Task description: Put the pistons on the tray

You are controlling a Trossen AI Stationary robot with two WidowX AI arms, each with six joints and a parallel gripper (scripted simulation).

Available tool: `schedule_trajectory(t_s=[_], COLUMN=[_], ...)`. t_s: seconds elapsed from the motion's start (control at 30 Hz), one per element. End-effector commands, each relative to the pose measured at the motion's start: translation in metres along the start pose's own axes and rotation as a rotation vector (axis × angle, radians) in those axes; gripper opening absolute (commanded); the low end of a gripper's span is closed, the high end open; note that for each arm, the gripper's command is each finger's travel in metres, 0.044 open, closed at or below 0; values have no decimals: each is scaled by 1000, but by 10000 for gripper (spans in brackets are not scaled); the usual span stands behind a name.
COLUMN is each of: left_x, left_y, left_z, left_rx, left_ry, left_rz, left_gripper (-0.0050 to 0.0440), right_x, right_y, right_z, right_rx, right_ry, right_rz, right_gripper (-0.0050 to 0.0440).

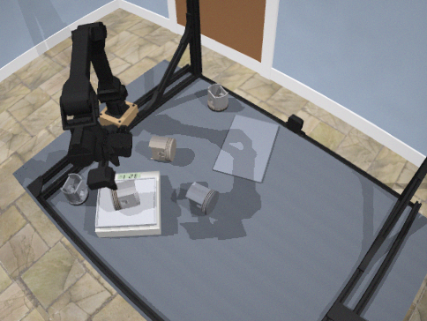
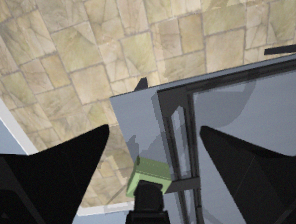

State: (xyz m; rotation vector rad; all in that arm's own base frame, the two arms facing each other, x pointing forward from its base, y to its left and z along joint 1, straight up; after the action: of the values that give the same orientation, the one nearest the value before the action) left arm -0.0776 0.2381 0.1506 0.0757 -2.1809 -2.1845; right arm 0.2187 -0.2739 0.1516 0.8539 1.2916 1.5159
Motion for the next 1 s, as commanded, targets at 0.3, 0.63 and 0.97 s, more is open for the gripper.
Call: schedule_trajectory(t_s=[0.3, 0.63, 0.97], left_x=[0, 0, 0], left_y=[0, 0, 0], left_z=[0, 0, 0], left_rx=[2, 2, 2], left_ry=[-3, -3, -3], left_rz=[-3, -3, -3], left_gripper=[440, 440, 440], right_x=[1, 2, 2], right_y=[-10, -21, -34], right_z=[-3, -6, -5], right_rx=[-27, -27, -27], right_ry=[177, 177, 177], right_rz=[14, 18, 18], right_gripper=[378, 378, 378])
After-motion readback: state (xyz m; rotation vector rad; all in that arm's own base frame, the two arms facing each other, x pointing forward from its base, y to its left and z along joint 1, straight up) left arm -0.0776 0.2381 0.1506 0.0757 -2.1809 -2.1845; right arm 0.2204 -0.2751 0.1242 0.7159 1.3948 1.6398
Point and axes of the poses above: on each arm, the point midway between the two fingers, 35 mm back from their tips, its own y axis back along the fingers, its own x axis across the jaws, z = x × y, the point moved 1 cm from there along y, back along the fingers, and after that the axes turned 14 degrees about -y, right-handed, at the moved point
